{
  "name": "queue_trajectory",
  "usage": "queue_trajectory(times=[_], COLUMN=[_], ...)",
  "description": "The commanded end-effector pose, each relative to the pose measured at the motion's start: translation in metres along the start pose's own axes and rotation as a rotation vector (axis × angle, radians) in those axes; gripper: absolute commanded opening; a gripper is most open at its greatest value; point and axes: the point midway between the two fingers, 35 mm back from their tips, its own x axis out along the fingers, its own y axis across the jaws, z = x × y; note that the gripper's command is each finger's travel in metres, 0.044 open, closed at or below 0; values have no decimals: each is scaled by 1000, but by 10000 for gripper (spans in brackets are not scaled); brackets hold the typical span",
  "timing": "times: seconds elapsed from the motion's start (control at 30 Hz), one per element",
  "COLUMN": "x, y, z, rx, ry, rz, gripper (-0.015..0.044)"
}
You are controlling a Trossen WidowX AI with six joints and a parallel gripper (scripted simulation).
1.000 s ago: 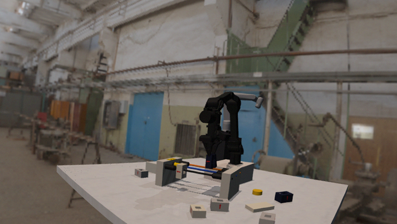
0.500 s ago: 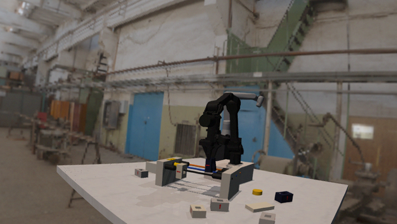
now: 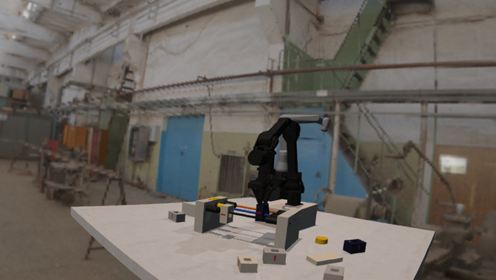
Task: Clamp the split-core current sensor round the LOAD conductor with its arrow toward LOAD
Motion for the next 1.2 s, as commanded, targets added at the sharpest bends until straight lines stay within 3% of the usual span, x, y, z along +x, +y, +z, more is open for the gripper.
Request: queue_trajectory(times=[0.0, 1.17], x=[7, 6], y=[1, 1], z=[-1, 0], rx=[-5, 0], ry=[5, 0], rz=[4, 1], gripper=[0, 0])
